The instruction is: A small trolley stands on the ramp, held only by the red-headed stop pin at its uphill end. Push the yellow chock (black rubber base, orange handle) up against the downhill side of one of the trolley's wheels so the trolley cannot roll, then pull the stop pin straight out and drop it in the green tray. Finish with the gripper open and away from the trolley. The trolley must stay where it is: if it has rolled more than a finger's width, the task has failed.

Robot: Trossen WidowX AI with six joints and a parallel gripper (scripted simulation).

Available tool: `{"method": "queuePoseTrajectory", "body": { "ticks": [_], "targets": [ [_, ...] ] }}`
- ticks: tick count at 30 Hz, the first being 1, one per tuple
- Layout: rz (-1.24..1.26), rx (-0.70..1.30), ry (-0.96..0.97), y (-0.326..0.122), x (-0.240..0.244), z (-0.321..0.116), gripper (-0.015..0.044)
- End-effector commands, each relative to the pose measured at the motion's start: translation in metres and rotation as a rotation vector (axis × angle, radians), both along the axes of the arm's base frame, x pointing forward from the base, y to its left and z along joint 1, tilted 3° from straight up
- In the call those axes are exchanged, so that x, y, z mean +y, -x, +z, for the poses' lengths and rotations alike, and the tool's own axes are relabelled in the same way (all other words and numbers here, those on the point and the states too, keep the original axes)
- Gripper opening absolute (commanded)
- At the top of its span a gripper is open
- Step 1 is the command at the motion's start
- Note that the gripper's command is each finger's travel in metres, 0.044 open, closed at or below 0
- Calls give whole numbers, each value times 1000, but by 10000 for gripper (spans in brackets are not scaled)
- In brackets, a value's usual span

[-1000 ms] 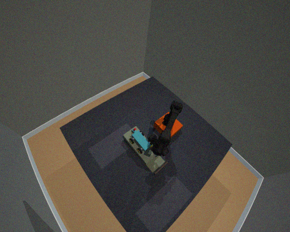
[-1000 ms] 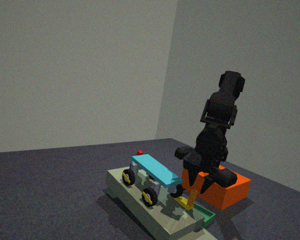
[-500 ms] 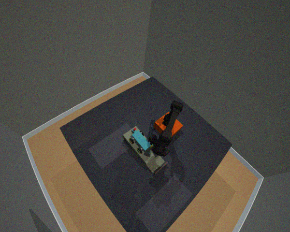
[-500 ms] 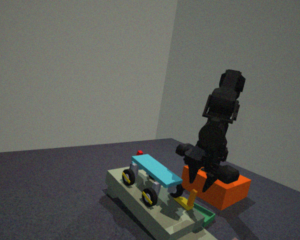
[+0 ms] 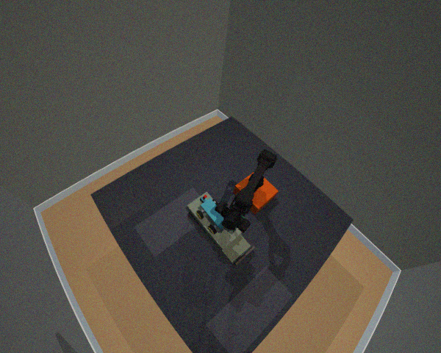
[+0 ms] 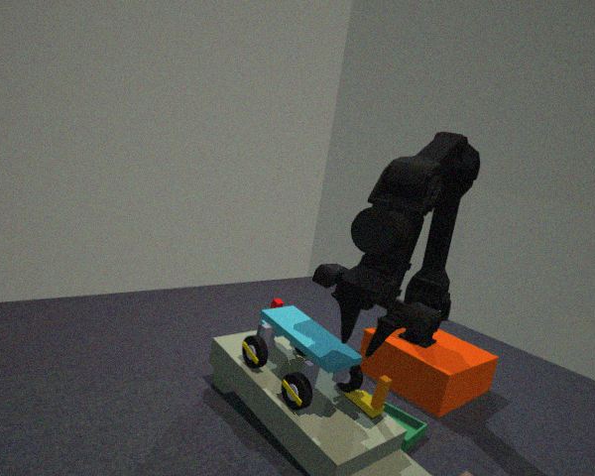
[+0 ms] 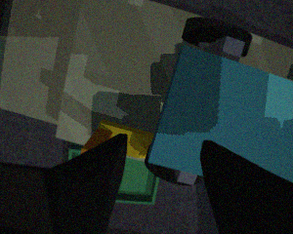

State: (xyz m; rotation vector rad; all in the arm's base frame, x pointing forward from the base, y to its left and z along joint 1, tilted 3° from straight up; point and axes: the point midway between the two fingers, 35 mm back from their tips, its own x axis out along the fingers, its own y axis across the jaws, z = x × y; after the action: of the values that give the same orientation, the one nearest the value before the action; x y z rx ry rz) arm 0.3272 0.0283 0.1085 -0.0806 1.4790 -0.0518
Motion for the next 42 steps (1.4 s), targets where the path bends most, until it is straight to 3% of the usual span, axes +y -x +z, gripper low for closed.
{"method": "queuePoseTrajectory", "body": {
  "ticks": [1,33,42],
  "targets": [
    [153,11,46,-4,-22,7,190],
    [1315,367,186,30,-171,30,190],
    [1339,376,185,31,-174,30,190]
  ]
}}
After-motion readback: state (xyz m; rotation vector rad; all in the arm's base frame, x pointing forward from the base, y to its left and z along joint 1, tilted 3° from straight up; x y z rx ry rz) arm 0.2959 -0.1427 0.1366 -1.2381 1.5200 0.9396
